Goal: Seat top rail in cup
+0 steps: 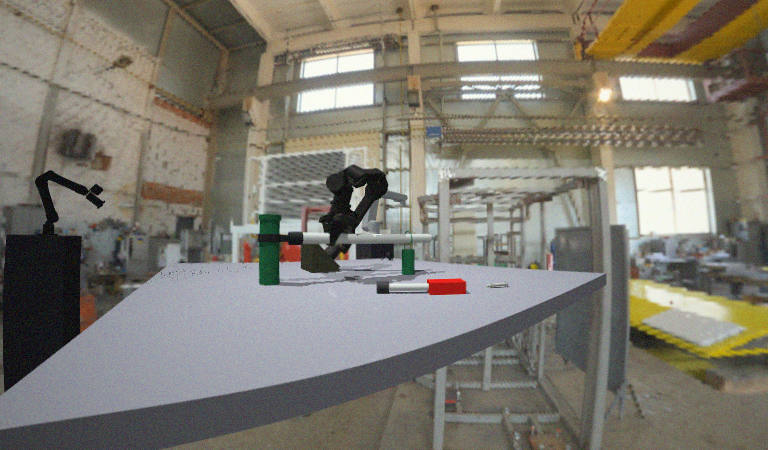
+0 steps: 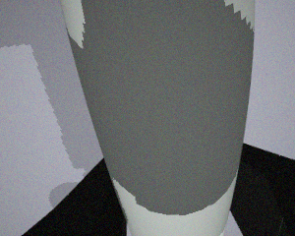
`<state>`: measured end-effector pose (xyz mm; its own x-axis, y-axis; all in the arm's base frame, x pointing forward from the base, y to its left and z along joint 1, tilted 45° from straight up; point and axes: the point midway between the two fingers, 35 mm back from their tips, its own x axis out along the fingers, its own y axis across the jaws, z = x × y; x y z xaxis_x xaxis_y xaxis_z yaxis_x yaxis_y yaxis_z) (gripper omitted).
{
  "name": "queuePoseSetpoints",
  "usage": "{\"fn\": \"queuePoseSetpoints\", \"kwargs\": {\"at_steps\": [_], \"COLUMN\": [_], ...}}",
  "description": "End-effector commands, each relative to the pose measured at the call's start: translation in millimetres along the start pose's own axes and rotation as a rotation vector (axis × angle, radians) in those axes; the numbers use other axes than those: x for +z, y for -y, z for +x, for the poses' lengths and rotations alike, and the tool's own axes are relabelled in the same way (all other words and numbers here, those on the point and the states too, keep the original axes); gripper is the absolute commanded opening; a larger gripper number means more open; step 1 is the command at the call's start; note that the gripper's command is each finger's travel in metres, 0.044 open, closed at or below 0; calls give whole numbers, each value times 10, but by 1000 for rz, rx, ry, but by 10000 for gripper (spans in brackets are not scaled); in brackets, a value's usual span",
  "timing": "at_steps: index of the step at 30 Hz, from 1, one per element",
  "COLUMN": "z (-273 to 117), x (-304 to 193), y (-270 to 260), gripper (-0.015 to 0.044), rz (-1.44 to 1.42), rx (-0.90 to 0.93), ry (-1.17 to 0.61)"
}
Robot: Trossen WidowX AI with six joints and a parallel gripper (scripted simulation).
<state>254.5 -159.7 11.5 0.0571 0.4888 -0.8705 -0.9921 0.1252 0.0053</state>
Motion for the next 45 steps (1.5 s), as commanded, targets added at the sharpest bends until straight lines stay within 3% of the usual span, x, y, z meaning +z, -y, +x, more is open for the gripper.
{"fn": "queuePoseSetpoints", "kwargs": {"at_steps": [1, 7, 13, 21, 28, 45], "z": [-2, -34, -328, -468, -916, -930], "x": [3, 20, 187, 252, 276, 277], "y": [0, 1, -3, -2, -42, -45], "gripper": [131, 289, 440, 440, 440, 440], "rz": [0, 0, 1, -3, -2, -2], "rx": [0, 0, 1, -5, -4, -4], "ry": [0, 0, 1, -4, -4, -4]}}
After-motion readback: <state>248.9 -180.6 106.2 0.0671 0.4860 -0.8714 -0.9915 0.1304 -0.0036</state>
